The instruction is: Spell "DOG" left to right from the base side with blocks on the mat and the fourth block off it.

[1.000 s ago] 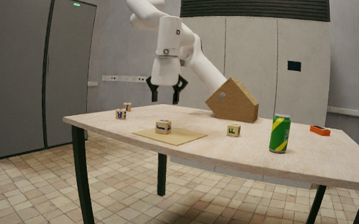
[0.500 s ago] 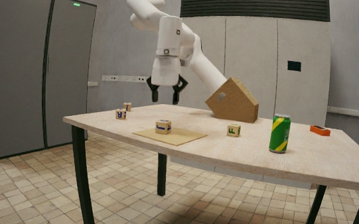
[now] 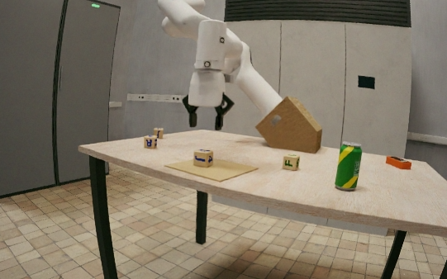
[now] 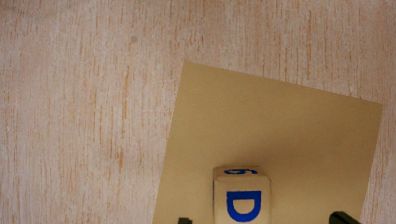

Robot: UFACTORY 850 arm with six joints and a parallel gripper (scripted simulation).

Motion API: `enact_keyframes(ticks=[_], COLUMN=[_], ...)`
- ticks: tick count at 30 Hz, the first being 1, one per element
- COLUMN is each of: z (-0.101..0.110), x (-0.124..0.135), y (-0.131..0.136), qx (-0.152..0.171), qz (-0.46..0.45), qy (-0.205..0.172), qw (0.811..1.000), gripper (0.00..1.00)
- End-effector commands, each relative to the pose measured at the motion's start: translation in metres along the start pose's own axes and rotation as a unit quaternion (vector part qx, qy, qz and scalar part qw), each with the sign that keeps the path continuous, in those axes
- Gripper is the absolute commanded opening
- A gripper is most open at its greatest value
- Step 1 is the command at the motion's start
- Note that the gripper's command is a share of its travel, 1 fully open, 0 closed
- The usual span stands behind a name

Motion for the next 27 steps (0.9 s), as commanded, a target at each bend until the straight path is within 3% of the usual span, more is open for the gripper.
enact_keyframes(ticks=[1,27], z=[0.001,-0.011], x=[0.001,0.001], y=[0.0,0.0], qx=[0.0,0.0], qz=[0.0,0.0], qy=[-0.001,-0.001], qw=[1.0,1.0], gripper=[0.87,0.87])
Point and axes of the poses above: the point where the finger pads meet when closed, its own z axis back along the fingers, its own y axis across the jaws, x = y × z, the point moved 3 cm from there along z, back along the fingers, and after that the axes turned 3 degrees about -z, right-handed, at the moved point
